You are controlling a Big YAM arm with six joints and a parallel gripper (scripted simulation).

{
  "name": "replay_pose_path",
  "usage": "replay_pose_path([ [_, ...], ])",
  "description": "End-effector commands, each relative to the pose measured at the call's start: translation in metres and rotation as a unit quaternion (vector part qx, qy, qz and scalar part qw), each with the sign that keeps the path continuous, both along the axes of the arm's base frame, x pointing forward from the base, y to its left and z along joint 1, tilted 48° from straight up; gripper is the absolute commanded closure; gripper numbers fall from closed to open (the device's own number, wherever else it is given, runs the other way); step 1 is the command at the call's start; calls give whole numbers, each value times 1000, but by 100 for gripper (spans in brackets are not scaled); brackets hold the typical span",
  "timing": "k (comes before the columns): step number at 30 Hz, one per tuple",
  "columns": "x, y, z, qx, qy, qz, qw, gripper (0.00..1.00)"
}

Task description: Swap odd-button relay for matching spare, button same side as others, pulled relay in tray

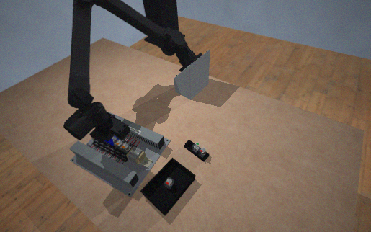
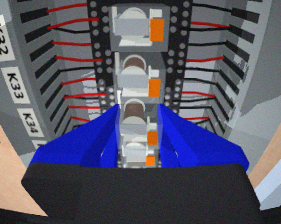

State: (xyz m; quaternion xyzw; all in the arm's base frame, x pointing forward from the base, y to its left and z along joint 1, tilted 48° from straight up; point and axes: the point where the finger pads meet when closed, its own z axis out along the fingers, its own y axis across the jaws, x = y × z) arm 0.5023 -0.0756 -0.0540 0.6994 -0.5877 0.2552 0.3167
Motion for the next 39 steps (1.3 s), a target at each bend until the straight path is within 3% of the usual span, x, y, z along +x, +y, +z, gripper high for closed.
replay_pose_path([
  [1, 19, 3, 18, 3, -18, 4, 1000, 100],
  [39, 19, 1, 15, 2, -15, 2, 1000, 100],
])
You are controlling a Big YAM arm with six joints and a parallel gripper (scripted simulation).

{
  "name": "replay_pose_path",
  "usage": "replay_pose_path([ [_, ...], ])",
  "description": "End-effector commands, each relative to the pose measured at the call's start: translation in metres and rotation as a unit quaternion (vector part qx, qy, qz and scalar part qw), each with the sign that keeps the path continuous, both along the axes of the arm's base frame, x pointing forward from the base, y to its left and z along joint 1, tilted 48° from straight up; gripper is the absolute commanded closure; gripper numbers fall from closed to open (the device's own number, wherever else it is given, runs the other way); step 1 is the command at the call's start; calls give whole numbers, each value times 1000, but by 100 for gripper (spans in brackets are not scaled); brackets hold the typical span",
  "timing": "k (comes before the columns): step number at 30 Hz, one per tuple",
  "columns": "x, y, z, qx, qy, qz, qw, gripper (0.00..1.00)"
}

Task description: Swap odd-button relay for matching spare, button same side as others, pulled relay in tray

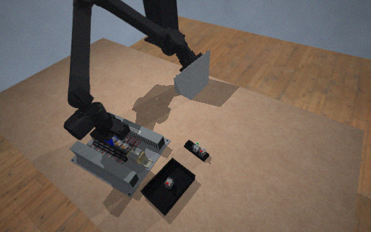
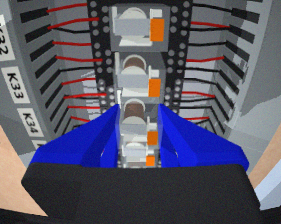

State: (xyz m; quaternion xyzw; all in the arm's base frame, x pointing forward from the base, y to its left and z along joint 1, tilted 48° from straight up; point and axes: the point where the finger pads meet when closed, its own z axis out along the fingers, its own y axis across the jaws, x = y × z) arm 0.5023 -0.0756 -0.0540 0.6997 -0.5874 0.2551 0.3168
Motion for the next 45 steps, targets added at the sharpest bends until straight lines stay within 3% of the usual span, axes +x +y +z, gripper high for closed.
replay_pose_path([
  [1, 19, 1, 15, 2, -15, 1, 1000, 100],
  [45, 19, -3, 6, 2, -17, 0, 1000, 100],
])
